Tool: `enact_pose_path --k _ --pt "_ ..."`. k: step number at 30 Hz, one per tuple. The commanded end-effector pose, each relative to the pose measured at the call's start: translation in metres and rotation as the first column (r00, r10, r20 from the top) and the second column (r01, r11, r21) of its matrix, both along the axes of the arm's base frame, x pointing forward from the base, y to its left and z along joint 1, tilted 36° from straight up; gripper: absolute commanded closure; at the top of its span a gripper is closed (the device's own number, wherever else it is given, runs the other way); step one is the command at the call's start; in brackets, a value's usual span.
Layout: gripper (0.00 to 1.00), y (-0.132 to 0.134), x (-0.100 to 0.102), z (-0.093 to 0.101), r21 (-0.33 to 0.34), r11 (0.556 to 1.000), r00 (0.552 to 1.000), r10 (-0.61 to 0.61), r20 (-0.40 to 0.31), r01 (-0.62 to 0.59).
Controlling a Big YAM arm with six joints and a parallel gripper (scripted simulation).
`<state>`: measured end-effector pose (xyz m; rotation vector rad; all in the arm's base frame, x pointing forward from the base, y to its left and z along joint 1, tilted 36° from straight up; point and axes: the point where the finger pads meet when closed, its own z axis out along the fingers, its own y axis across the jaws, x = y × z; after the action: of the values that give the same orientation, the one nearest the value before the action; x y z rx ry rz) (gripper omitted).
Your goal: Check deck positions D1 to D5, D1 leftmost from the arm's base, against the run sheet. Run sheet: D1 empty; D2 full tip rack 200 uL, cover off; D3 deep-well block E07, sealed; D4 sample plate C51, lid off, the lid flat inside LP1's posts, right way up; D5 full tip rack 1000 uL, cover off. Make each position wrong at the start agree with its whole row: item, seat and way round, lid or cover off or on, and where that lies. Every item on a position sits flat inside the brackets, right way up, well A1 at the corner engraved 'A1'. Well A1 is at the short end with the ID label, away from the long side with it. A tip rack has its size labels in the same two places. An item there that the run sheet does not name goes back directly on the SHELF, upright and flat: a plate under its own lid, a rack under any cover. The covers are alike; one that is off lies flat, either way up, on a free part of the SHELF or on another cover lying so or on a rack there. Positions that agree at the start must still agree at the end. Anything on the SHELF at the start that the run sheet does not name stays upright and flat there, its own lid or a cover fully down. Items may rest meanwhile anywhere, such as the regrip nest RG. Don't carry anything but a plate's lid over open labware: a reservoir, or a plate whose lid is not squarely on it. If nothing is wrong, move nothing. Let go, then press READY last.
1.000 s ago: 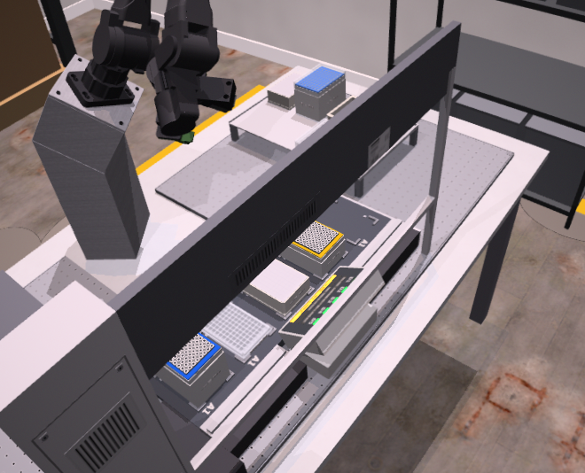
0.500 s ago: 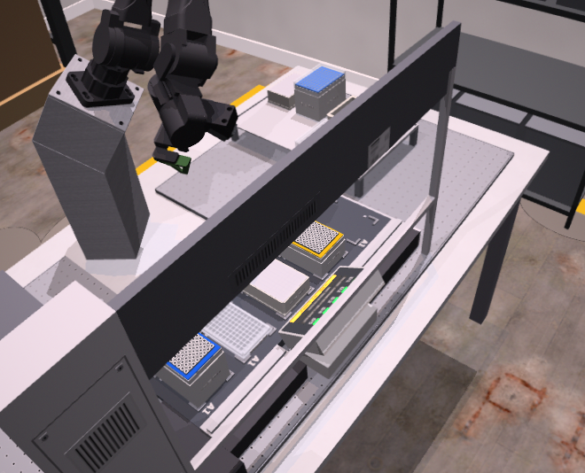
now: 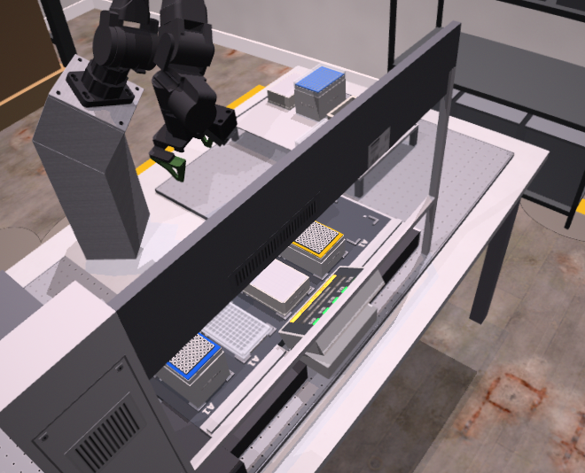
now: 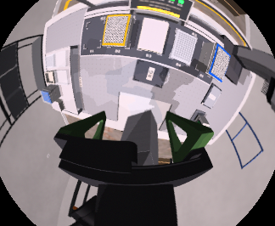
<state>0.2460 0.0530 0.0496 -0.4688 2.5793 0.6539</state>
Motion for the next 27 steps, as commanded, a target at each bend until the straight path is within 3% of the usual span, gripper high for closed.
enact_pose_path --k 1,8,13,15,27 --pt "0.0 0.003 0.004 0.005 0.014 0.995 0.996 -0.094 -0.001 0.094" --pt "0.0 0.003 0.004 0.005 -0.018 0.974 0.974 -0.226 0.02 0.226" --pt "0.0 0.002 0.011 0.009 -0.017 0.973 0.973 -0.229 0.017 0.229" --pt "0.0 -0.011 0.025 0.015 -0.021 0.974 0.973 -0.225 0.045 0.226" --pt "0.0 -0.06 0.064 0.011 -0.028 0.973 0.973 -0.227 0.042 0.229"
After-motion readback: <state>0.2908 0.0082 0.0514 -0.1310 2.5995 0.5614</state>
